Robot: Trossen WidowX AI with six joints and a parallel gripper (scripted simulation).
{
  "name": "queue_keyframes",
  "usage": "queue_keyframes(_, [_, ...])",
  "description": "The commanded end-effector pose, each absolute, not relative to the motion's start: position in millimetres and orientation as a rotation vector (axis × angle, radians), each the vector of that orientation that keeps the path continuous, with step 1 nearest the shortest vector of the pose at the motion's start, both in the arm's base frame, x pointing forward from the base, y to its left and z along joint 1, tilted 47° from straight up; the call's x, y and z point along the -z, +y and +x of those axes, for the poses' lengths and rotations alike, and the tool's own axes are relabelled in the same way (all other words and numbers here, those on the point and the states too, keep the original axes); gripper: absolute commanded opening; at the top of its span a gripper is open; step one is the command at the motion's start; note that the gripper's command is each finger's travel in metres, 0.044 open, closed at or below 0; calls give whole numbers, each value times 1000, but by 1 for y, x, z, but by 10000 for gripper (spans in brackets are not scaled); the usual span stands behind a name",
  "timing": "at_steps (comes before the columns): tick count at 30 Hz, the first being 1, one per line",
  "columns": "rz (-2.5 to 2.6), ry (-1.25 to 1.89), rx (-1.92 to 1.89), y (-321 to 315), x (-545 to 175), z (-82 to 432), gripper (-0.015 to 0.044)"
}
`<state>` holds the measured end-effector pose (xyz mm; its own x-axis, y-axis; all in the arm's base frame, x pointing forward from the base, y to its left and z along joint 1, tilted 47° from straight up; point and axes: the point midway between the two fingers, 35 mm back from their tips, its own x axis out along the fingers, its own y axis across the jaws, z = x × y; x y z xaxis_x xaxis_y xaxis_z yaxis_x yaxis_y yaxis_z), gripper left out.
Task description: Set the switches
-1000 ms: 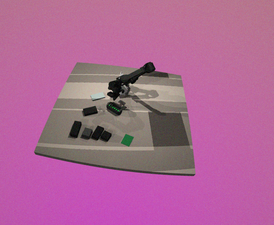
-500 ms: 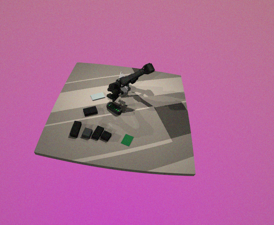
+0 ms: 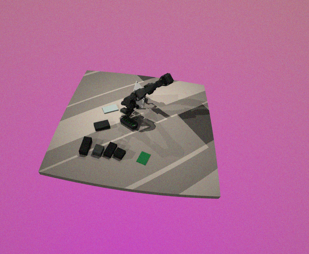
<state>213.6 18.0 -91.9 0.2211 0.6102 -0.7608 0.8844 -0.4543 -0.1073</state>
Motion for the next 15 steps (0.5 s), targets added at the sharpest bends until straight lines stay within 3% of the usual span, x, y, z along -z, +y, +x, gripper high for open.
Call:
queue_keyframes(1, [2160,1399,1092,25,96,210,0])
queue_keyframes(15, [2160,1400,1090,27,99,212,0])
